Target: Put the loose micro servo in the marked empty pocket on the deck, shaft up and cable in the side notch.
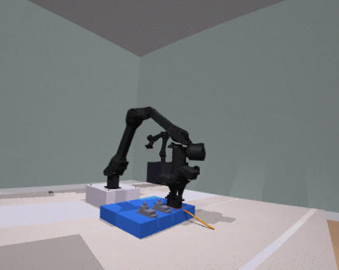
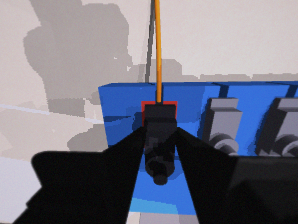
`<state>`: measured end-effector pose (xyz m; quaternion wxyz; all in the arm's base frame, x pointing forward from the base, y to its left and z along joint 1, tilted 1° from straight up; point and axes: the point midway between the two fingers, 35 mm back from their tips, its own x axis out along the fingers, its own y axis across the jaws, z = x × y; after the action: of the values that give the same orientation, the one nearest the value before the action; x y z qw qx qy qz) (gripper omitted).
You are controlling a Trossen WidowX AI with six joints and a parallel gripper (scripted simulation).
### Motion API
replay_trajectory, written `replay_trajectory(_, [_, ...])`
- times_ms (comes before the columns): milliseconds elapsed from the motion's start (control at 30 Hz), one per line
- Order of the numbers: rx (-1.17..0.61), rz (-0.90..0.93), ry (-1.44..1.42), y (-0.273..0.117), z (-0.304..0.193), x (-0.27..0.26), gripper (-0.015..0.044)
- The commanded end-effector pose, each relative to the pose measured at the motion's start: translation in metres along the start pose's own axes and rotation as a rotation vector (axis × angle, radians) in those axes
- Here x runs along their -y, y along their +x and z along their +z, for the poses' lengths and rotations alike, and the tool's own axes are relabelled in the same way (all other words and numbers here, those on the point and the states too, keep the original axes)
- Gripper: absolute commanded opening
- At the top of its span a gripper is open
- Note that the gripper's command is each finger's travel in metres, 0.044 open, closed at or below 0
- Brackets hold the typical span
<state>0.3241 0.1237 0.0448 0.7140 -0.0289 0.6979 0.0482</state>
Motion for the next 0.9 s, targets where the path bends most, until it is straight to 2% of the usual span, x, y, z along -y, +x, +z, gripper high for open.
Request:
replay_trajectory(0, [0.000, -0.001, -0.003, 0.004, 0.000, 0.000, 0.0000])
replay_trajectory(867, [0.000, -0.001, -0.003, 0.030, -0.001, 0.000, 0.0000])
